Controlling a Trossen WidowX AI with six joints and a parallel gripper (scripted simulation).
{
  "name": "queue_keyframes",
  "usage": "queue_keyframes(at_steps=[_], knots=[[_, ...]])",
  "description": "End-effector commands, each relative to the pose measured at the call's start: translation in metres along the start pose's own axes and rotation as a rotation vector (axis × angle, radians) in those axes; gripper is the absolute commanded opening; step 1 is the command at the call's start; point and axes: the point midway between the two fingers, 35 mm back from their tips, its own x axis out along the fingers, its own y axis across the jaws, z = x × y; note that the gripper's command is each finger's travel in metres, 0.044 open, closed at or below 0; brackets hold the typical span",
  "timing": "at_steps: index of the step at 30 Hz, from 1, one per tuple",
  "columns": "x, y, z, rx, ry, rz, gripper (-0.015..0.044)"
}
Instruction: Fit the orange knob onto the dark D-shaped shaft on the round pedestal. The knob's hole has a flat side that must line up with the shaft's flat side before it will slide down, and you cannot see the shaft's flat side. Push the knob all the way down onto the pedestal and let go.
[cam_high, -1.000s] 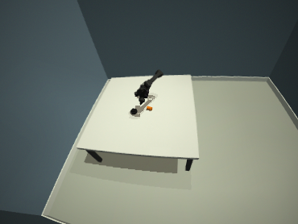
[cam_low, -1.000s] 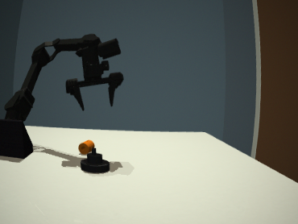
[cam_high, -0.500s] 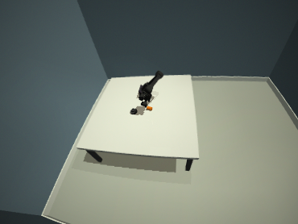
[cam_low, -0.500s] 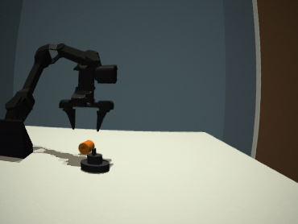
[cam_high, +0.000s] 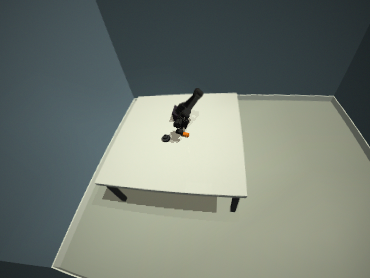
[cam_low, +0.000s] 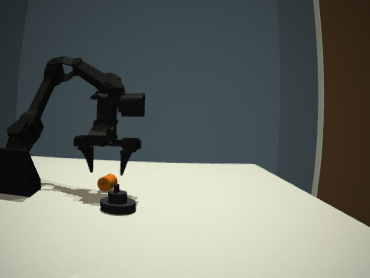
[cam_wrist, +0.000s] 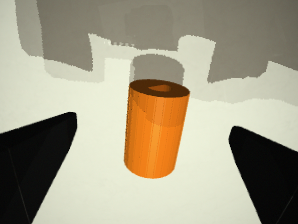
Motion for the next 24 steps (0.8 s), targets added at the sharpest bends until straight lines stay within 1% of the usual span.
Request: queue_keyframes(at_steps=[1, 21, 24], knots=[[0.007, -0.001, 0.000, 0.006, 0.003, -0.006, 0.0440], [0.037, -0.002, 0.000, 0.013, 0.006, -0.005, 0.0440], [0.037, -0.002, 0.000, 0.013, 0.006, -0.005, 0.0361]])
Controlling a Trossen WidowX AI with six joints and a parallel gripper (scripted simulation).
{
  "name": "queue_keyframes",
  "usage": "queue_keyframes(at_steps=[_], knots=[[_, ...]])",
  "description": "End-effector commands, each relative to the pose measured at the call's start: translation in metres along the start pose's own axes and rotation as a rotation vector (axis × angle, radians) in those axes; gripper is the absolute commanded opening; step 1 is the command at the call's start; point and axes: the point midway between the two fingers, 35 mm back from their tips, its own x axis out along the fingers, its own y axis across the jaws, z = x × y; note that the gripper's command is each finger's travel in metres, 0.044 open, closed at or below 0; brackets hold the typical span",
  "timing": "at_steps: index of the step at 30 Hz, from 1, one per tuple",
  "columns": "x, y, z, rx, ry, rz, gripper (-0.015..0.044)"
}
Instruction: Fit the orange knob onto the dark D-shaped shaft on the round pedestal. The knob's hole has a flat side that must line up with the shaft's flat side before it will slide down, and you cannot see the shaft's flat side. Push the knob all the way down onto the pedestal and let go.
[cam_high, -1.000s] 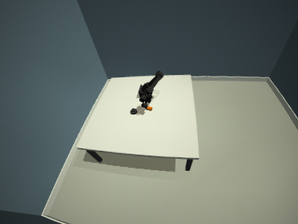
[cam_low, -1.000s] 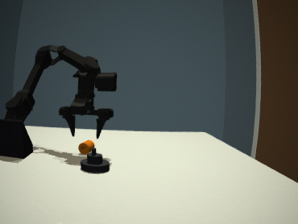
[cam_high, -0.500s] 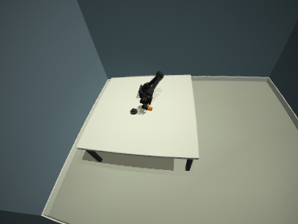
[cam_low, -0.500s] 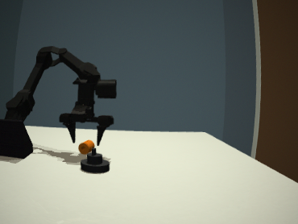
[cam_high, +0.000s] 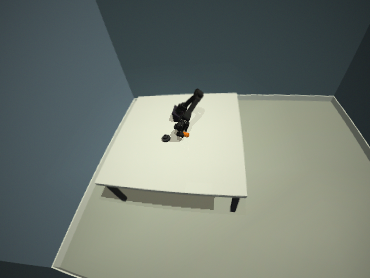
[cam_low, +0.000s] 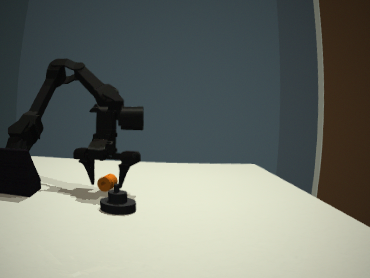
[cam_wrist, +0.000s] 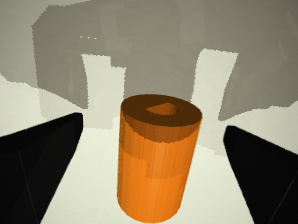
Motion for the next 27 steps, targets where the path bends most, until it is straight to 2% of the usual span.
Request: queue_keyframes(at_steps=[1, 5, 13, 22, 27], knots=[[0.0019, -0.0011, 0.0003, 0.007, 0.003, -0.004, 0.0335], [0.0019, -0.0011, 0.0003, 0.007, 0.003, -0.004, 0.0240], [0.0019, -0.0011, 0.0003, 0.007, 0.003, -0.004, 0.0240], [0.0019, -0.0011, 0.0003, 0.007, 0.003, -0.004, 0.0180], [0.0009, -0.0010, -0.0004, 0.005, -0.015, -0.003, 0.0179]])
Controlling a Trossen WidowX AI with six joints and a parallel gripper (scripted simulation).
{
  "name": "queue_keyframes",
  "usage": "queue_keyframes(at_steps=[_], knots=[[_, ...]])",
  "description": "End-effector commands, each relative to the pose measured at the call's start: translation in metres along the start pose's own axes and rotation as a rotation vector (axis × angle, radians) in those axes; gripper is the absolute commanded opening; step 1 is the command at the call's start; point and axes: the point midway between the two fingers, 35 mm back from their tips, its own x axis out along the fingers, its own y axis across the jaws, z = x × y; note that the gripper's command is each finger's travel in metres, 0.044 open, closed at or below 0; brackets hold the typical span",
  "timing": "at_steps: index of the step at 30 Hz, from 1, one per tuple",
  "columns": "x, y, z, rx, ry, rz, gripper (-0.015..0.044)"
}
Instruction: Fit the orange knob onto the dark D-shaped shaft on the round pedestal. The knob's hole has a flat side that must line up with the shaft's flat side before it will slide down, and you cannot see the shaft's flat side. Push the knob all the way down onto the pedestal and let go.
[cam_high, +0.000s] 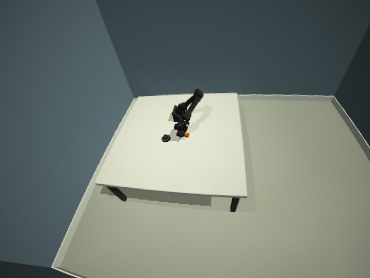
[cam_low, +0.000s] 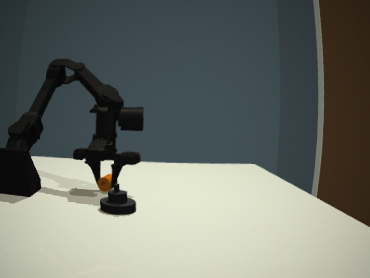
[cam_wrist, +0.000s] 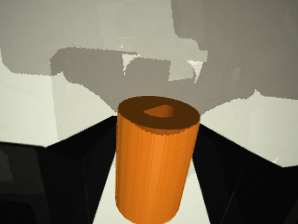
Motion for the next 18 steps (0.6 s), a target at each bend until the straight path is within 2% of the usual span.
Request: queue_keyframes(at_steps=[1, 18], knots=[[-0.001, 0.000, -0.001, 0.001, -0.028, 0.000, 0.0179], [-0.012, 0.000, -0.017, -0.002, -0.320, 0.000, 0.0179]])
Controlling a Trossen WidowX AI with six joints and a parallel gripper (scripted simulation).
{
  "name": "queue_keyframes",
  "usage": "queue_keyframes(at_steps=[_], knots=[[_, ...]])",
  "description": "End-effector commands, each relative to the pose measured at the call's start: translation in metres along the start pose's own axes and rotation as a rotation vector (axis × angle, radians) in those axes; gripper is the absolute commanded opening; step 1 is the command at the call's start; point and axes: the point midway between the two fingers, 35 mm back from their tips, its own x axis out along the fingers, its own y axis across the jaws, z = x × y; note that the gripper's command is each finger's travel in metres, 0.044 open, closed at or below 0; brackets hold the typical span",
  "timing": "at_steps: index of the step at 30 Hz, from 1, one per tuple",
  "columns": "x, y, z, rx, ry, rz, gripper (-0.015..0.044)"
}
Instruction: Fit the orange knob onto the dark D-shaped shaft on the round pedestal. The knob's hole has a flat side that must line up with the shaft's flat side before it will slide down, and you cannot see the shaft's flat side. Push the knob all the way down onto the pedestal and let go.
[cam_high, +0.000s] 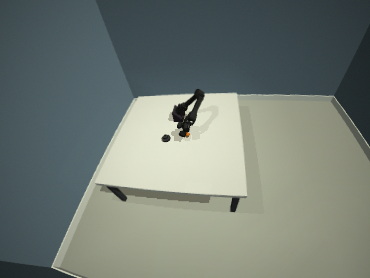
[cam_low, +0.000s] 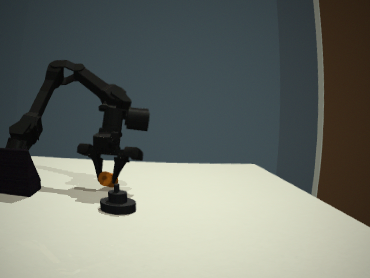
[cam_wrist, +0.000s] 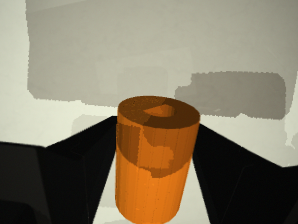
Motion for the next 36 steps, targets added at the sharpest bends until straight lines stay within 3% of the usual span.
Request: queue_keyframes(at_steps=[1, 36], knots=[[-0.003, 0.000, -0.003, 0.001, -0.063, 0.002, 0.0179], [-0.020, -0.001, -0.039, -0.001, -0.665, 0.001, 0.0179]])
